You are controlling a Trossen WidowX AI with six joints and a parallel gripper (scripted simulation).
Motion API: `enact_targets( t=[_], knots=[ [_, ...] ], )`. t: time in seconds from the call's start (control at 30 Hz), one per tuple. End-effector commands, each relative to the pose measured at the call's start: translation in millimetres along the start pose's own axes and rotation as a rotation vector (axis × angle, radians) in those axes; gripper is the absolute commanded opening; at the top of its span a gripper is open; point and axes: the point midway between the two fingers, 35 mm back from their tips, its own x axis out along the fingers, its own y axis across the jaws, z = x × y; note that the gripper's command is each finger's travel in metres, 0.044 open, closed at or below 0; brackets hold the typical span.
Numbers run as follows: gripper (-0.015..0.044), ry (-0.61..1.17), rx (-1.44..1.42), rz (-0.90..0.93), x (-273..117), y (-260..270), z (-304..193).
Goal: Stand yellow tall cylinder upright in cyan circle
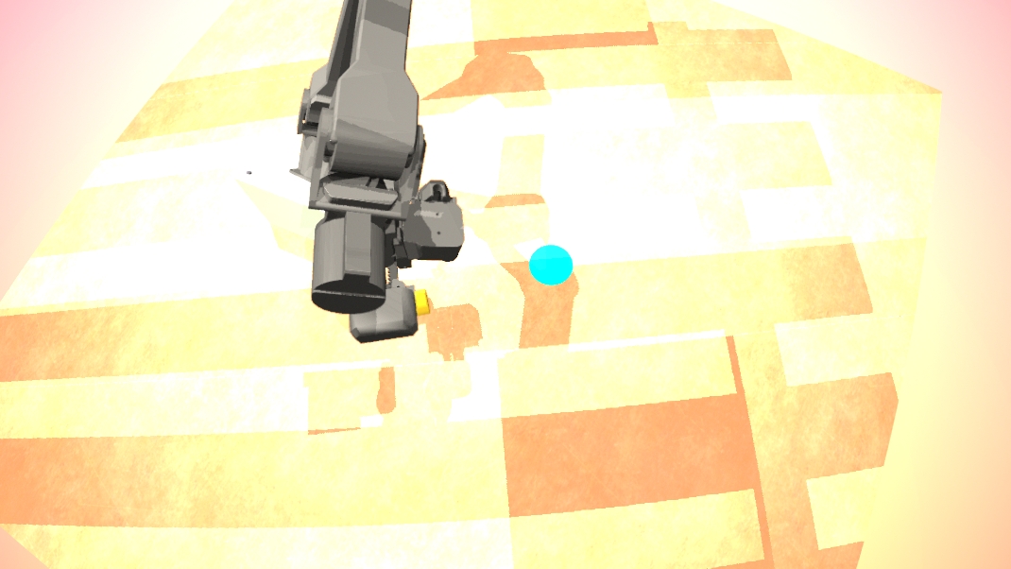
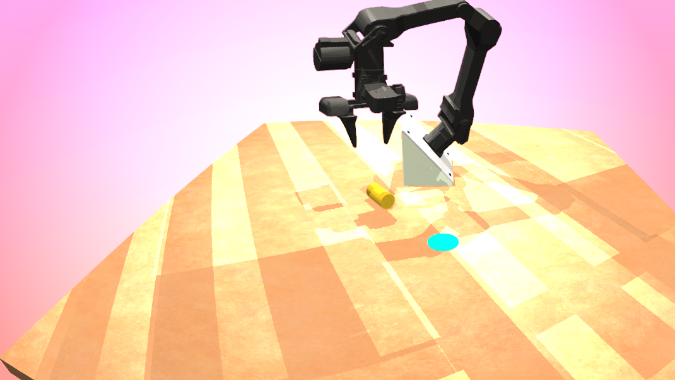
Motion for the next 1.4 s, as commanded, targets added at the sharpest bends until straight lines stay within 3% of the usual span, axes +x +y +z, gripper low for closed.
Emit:
enact_targets(
  t=[0.0, 0.23, 0.57, 0.7, 0.97, 1.37],
  knots=[
    [0.0309, 0.003, -0.059, 0.07, 8, 20, 7],
    [0.0309, 0.003, -0.059, 0.069, 15, 19, 8],
    [0.0309, 0.0, -0.061, 0.072, 116, 28, 7],
    [0.0309, -0.001, -0.061, 0.072, 118, 29, 7],
    [0.0105, -0.001, -0.061, 0.072, 118, 29, 7],
    [0.0105, 0.001, -0.06, 0.069, 99, 24, 9]
  ],
)
